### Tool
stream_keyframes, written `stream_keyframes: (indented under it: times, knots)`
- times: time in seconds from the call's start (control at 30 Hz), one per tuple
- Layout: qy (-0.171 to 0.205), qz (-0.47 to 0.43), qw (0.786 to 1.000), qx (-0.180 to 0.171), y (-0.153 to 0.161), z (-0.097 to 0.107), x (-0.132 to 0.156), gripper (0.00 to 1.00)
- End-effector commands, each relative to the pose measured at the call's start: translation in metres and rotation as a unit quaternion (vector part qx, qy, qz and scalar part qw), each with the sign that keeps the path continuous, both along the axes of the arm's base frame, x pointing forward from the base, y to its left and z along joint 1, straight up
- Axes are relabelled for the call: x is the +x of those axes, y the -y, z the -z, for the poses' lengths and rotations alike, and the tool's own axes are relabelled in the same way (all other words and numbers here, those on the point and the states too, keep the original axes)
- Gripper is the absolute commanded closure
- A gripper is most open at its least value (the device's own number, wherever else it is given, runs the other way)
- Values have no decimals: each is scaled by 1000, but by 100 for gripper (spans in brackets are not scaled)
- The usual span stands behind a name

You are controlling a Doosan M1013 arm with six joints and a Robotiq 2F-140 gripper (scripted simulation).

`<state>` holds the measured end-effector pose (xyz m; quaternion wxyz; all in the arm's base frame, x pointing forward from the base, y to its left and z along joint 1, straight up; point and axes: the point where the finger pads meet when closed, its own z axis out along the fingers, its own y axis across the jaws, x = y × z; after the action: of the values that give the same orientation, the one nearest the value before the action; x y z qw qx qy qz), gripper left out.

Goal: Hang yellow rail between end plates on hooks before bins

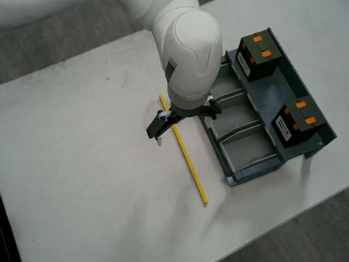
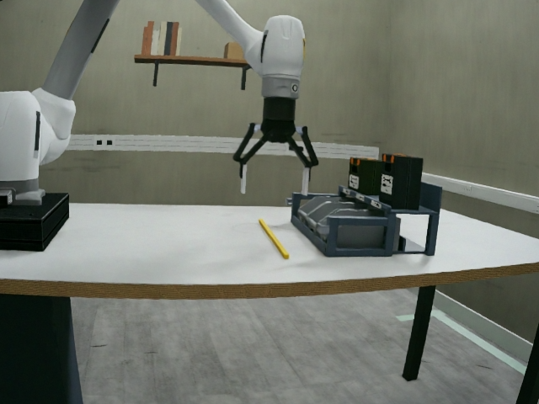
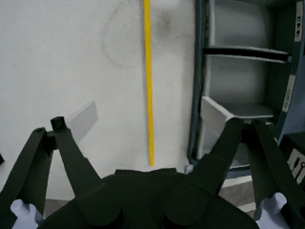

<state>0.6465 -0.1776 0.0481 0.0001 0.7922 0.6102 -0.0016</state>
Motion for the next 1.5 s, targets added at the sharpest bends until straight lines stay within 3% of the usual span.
stream_keyframes:
  times: [0.0,0.23,0.27,1.37,1.47]
  knots:
    - [2,3,1000,1,-2,-4,1,0]
    - [2,3,1000,1,-2,-4,1,0]
    - [0,0,1000,0,0,-1,0,63]
    - [0,0,1000,0,0,-1,0,63]
    - [1,2,1000,1,0,23,0,63]
